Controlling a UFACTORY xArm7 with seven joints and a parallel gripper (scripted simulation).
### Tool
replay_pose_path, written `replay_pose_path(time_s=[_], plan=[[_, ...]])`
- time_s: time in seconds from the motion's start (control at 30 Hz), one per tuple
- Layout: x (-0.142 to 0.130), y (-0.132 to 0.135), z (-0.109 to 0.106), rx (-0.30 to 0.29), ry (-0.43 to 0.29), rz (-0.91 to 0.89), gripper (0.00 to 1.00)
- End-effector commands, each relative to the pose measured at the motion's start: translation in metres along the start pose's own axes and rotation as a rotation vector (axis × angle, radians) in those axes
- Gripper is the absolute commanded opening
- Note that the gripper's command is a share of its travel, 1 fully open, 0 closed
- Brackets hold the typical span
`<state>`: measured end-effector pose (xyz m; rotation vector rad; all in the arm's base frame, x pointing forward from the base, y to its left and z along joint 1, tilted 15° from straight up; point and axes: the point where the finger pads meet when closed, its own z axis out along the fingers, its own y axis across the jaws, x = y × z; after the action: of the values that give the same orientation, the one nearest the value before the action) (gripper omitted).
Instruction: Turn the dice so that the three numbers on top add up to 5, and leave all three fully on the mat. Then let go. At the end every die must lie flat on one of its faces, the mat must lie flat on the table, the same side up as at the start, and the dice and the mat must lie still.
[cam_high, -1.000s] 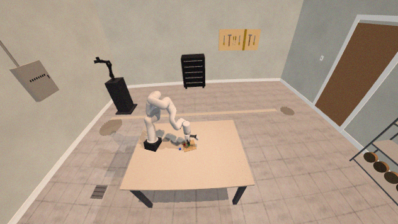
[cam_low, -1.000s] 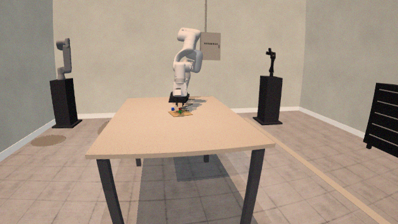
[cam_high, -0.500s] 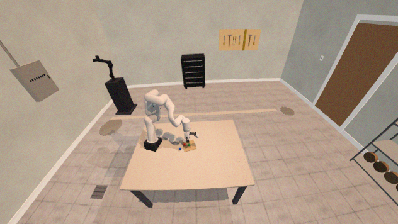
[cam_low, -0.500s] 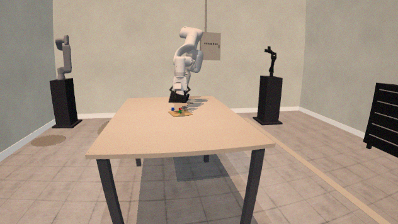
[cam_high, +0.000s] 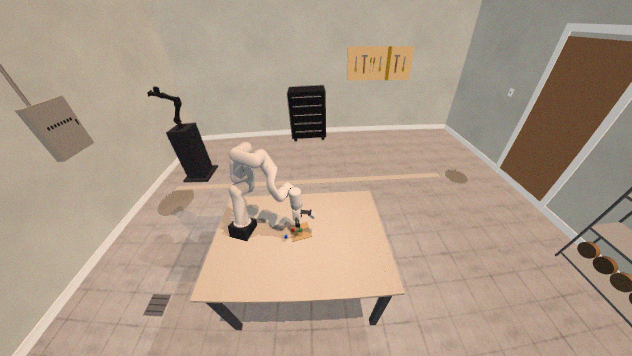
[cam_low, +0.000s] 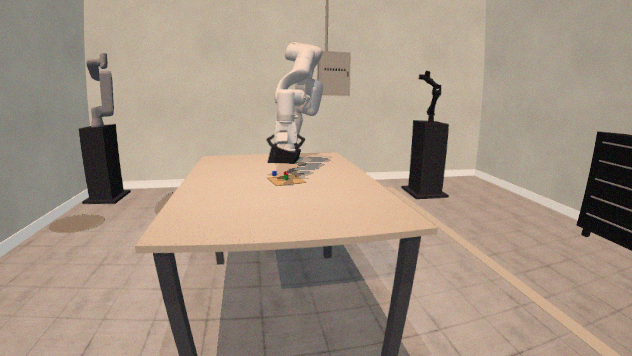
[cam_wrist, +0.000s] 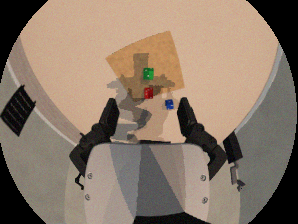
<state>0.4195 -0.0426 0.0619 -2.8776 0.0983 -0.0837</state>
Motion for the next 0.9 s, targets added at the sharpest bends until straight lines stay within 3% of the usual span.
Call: replay_pose_path(time_s=[0.0,0.37,0.87], plan=[[0.001,0.001,-0.001,-0.001,0.004,0.0,1.0],[0.0,0.002,-0.001,-0.001,0.004,0.062,1.0],[-0.015,0.012,0.003,-0.001,0.002,0.517,1.0]])
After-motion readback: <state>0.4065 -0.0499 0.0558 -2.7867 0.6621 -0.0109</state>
